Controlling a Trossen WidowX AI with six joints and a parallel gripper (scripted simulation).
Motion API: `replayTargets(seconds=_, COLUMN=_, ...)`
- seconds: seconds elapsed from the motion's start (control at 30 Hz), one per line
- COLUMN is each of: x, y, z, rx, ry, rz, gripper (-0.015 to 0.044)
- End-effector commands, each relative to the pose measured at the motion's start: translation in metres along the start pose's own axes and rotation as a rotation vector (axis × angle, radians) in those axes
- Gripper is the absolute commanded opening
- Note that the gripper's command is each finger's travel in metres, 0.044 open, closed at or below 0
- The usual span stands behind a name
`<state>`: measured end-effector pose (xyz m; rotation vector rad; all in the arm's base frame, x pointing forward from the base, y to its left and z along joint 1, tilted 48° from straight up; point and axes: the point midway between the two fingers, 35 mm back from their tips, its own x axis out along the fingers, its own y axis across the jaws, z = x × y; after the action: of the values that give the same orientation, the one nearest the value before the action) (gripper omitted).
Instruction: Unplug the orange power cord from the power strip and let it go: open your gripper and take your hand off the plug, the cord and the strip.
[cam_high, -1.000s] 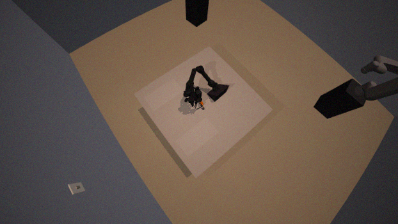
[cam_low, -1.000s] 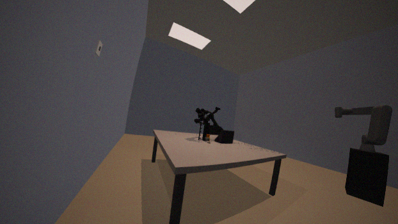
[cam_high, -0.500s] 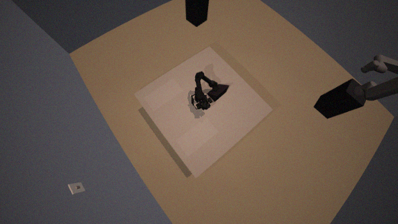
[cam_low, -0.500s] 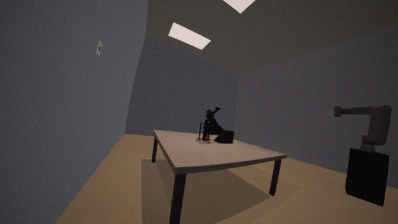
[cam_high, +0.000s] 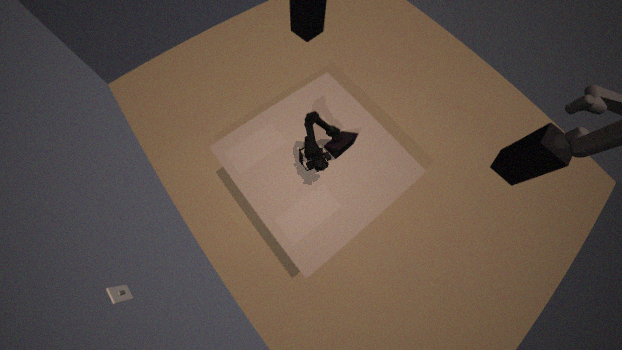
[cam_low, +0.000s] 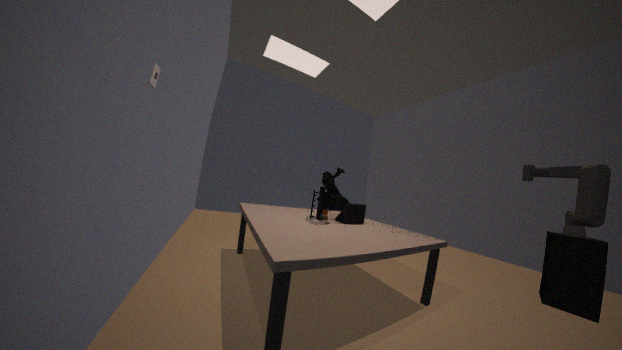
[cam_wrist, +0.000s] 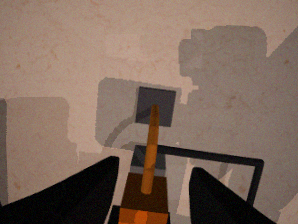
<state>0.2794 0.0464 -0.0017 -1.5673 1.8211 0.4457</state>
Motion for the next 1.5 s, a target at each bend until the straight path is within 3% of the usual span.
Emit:
replayTargets(seconds=0.0, x=0.001, y=0.001, z=-0.008, rx=-0.007, ry=0.008, rz=0.002, gripper=0.016)
replayTargets(seconds=1.27, x=0.014, y=0.002, z=-0.037, rx=-0.008, ry=0.01, rz=0.002, gripper=0.016)
replayTargets(seconds=1.4, x=0.011, y=0.001, z=-0.036, rx=-0.001, ry=0.005, rz=0.001, gripper=0.0055)
replayTargets(seconds=1.47, x=0.011, y=0.001, z=-0.036, rx=-0.001, ry=0.005, rz=0.001, gripper=0.0042)
